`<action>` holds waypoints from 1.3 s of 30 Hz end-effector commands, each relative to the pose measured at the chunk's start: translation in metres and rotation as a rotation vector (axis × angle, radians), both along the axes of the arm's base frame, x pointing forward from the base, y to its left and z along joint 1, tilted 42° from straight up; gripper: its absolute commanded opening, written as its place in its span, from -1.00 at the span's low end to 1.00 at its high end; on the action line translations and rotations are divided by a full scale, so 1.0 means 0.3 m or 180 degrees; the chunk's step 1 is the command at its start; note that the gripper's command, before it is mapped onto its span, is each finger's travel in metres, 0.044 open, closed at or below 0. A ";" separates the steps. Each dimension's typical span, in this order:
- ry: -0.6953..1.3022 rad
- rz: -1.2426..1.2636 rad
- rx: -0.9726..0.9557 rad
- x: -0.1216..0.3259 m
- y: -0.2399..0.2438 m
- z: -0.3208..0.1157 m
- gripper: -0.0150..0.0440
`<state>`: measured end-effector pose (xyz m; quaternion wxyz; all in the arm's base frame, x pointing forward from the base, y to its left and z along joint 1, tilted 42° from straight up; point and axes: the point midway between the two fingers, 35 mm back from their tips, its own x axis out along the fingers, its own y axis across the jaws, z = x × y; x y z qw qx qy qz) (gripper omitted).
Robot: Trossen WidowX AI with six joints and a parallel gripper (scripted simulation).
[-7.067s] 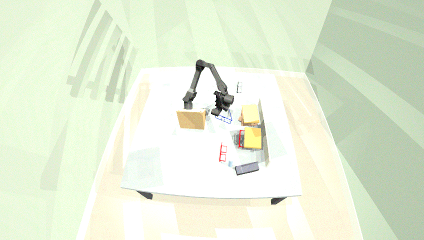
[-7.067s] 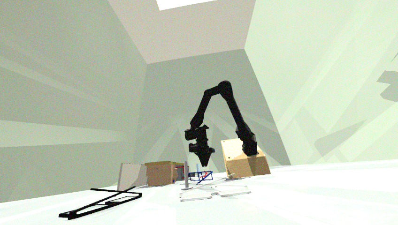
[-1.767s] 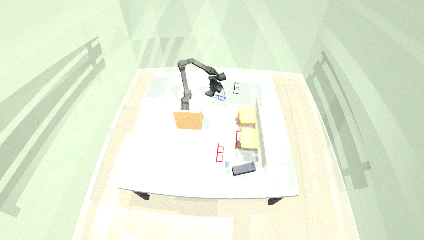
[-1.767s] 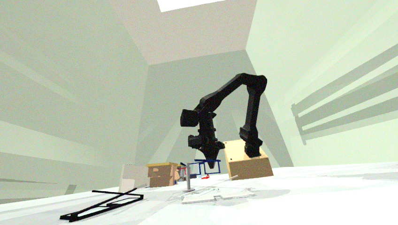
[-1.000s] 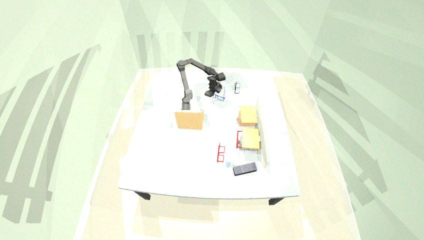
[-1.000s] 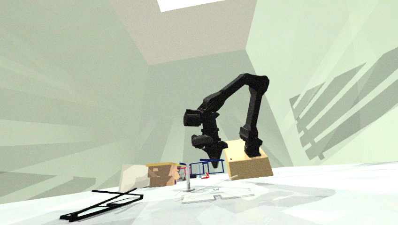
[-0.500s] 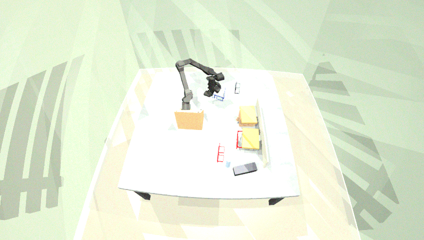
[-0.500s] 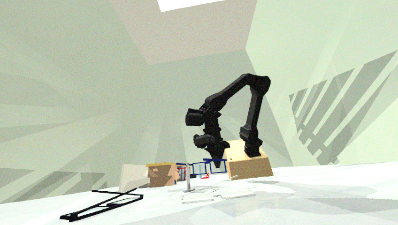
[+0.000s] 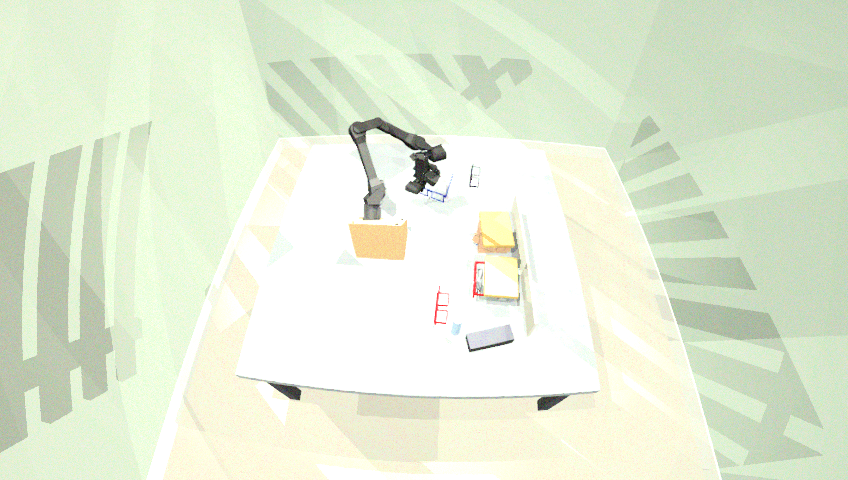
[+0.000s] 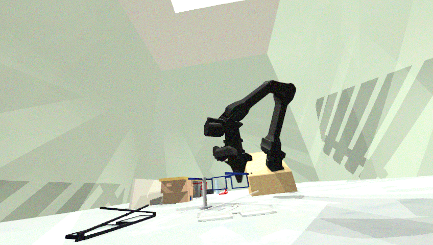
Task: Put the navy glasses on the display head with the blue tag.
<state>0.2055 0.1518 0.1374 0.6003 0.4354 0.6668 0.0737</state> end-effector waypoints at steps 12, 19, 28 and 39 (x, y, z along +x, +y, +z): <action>0.0000 -0.0010 -0.0002 -0.031 0.006 0.002 -0.49; 0.0001 -0.0010 -0.0001 -0.043 0.009 0.004 -0.49; 0.0001 -0.0010 0.0000 -0.051 0.012 0.005 -0.49; 0.0001 -0.0010 -0.0001 -0.047 0.010 0.004 -0.49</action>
